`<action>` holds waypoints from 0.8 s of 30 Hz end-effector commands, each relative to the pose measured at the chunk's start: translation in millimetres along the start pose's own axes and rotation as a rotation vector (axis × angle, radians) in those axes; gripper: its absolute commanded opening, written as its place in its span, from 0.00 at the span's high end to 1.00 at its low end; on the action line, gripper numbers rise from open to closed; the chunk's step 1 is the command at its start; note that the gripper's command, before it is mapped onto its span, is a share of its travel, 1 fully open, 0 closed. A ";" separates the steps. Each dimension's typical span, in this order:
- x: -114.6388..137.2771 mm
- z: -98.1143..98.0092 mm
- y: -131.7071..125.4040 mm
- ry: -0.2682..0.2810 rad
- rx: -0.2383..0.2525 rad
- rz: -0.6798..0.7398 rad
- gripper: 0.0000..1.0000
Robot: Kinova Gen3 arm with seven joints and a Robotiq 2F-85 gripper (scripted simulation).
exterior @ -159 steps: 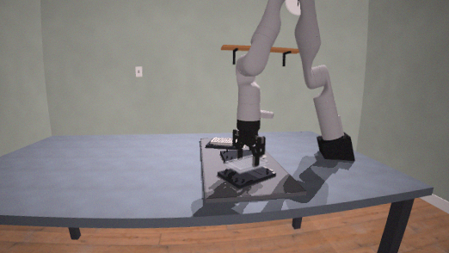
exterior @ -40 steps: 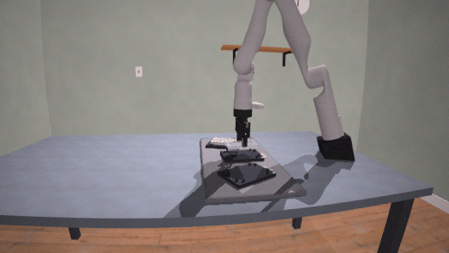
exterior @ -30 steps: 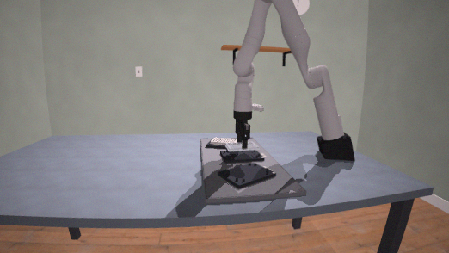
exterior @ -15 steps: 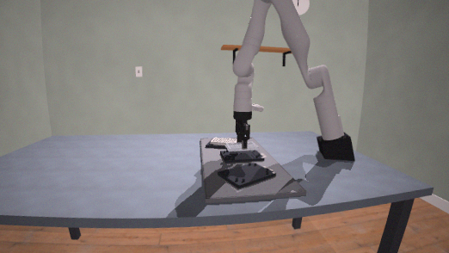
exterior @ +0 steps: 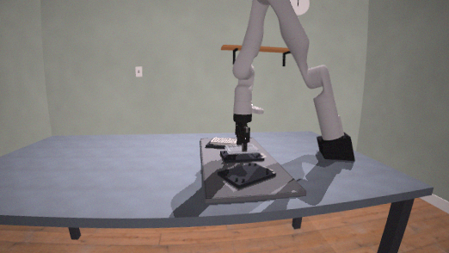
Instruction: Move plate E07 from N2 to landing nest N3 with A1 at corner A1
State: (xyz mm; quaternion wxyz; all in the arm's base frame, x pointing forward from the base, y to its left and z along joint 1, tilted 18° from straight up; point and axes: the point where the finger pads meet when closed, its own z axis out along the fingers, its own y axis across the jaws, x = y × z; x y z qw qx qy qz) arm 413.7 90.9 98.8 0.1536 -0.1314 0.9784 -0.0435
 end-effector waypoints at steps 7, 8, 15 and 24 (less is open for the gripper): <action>1.4 7.9 -4.5 0.003 0.003 0.007 1.00; 1.4 7.9 -4.5 0.003 0.003 0.007 1.00; 1.3 7.9 -4.4 0.003 0.003 0.007 1.00; 1.0 7.7 -3.5 0.003 0.003 0.007 1.00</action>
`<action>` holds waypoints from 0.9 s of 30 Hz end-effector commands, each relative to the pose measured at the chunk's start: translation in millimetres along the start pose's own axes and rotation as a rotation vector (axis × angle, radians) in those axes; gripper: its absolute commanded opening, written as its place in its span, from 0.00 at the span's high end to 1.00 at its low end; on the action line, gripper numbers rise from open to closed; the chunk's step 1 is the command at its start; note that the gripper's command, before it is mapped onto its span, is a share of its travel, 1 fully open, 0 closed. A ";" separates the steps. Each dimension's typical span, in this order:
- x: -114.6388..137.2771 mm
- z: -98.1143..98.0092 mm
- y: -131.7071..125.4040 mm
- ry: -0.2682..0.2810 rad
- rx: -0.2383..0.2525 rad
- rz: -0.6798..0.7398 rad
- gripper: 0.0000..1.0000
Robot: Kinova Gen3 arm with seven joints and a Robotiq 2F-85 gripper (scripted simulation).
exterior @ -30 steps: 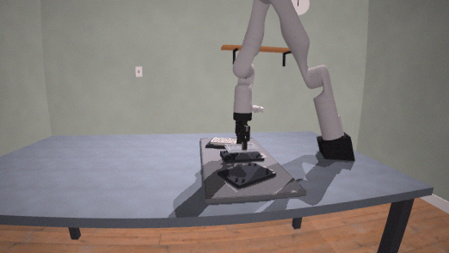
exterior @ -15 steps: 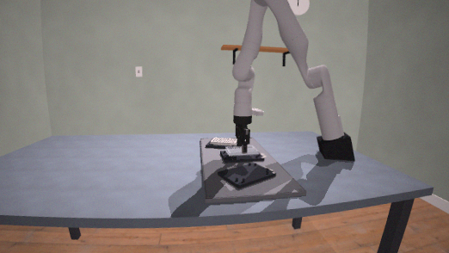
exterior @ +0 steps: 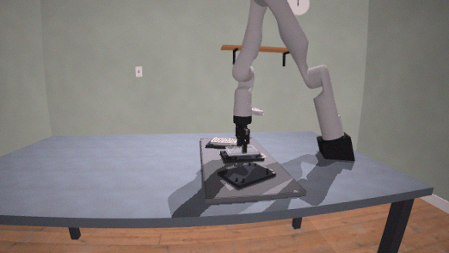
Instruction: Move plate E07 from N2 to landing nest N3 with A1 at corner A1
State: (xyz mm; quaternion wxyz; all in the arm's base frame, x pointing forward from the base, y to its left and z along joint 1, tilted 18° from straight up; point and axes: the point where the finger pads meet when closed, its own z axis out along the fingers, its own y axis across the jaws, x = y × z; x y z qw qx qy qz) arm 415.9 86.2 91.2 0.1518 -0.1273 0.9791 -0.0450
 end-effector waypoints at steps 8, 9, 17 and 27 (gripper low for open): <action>-0.6 -0.6 1.0 -0.001 -0.001 -0.001 1.00; -0.6 -0.6 1.1 -0.001 -0.001 -0.001 1.00; -0.8 -0.7 1.5 -0.001 -0.001 -0.001 1.00; -0.8 1.6 1.6 -0.001 0.000 -0.001 1.00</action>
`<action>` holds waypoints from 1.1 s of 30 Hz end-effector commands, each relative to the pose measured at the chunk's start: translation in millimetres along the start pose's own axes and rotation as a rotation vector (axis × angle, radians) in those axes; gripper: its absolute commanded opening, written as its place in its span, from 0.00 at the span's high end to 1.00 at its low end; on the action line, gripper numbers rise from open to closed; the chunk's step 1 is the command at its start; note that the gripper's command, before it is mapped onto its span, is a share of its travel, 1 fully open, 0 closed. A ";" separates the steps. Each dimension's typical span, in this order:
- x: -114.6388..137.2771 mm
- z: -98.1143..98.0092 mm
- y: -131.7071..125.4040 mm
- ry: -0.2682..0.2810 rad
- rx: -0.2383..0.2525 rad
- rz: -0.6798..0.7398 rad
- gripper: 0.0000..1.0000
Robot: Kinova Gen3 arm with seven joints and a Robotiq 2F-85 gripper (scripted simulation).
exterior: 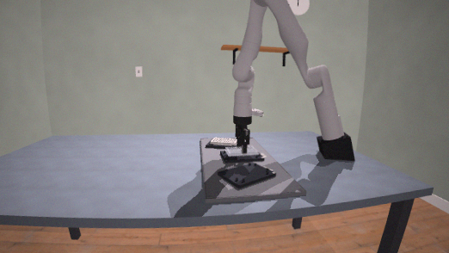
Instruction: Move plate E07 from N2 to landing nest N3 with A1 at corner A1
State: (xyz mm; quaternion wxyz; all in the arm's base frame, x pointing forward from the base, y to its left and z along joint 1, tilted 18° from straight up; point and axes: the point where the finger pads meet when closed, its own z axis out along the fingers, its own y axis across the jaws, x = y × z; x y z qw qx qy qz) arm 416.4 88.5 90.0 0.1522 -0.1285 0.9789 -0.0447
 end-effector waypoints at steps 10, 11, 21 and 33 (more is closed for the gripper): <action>-0.1 3.7 -0.6 0.000 0.000 0.001 1.00; -0.1 4.0 -0.6 0.000 0.000 0.001 1.00; -0.1 6.7 -0.6 0.000 0.000 0.001 1.00; 0.0 9.0 -0.6 0.000 0.000 0.001 1.00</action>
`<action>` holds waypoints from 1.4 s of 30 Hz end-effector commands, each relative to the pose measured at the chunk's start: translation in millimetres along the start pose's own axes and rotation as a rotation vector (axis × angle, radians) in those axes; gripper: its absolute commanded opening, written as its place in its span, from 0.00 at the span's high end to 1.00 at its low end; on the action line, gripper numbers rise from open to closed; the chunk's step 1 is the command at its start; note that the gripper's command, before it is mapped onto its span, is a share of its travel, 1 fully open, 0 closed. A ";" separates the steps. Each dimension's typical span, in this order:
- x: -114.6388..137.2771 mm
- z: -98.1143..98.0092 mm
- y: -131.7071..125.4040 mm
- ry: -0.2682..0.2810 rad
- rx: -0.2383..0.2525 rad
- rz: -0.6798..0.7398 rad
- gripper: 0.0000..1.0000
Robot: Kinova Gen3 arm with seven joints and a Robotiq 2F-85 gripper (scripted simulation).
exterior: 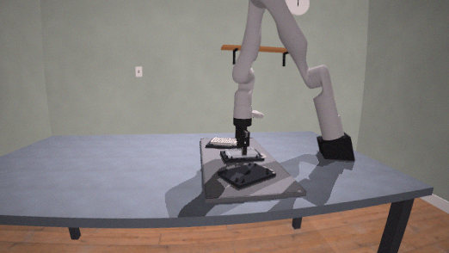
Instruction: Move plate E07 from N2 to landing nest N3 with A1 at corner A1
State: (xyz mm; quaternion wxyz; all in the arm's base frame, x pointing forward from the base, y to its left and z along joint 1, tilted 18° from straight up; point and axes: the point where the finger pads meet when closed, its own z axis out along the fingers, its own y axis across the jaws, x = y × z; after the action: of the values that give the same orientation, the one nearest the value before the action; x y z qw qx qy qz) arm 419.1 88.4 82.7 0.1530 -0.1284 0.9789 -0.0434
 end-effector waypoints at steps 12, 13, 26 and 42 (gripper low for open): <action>0.4 -0.3 -0.8 0.002 0.003 0.001 0.00; 0.3 -0.3 -0.8 0.002 0.003 0.001 0.00; 0.3 -1.4 -0.6 0.002 0.003 0.001 0.00; -0.6 -20.0 1.4 0.002 0.003 0.001 0.00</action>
State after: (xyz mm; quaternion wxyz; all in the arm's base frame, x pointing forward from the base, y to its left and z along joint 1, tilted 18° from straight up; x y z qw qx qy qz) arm 413.4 84.6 97.8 0.1495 -0.1224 0.9800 -0.0471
